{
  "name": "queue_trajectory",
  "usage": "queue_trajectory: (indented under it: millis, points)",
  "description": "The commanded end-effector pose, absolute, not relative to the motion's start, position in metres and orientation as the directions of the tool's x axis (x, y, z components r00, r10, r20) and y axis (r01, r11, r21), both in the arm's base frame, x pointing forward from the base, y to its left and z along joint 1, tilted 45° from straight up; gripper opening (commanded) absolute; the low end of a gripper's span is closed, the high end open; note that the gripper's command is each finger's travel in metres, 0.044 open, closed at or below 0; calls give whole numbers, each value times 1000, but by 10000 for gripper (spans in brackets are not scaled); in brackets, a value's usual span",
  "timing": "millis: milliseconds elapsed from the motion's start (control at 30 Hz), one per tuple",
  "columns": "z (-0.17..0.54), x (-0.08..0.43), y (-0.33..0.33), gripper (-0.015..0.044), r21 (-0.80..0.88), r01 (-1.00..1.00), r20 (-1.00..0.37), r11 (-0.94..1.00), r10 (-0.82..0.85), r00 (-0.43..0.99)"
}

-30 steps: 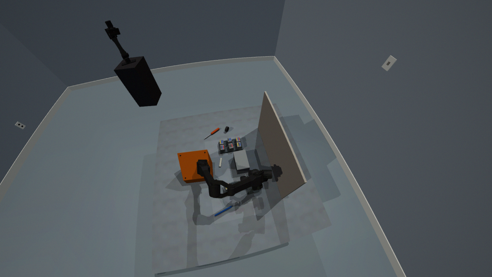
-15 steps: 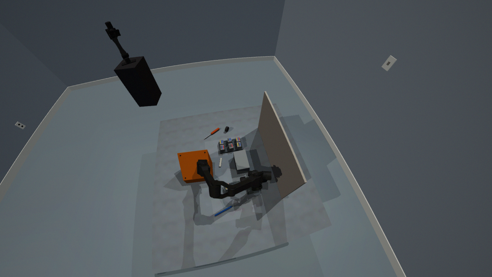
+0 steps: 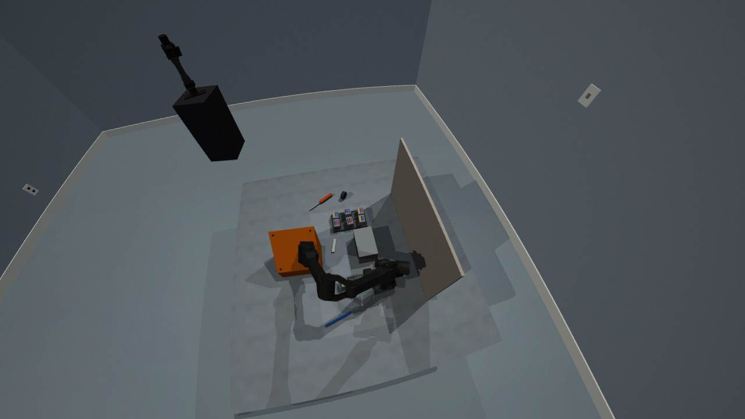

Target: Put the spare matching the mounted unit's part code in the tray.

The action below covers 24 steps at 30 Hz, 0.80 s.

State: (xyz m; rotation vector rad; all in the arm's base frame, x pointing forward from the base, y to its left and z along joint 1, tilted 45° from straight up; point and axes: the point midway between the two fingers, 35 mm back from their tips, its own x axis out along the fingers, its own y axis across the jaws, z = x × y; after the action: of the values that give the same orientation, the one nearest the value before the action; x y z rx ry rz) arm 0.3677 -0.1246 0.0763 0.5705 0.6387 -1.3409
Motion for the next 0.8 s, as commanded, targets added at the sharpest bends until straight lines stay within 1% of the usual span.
queue_trajectory:
  millis: [0,767]
  points:
    - [72,367,-128,0,10,989,-712,144,-694,108]
    - [58,364,-146,0,9,989,-707,145,-699,109]
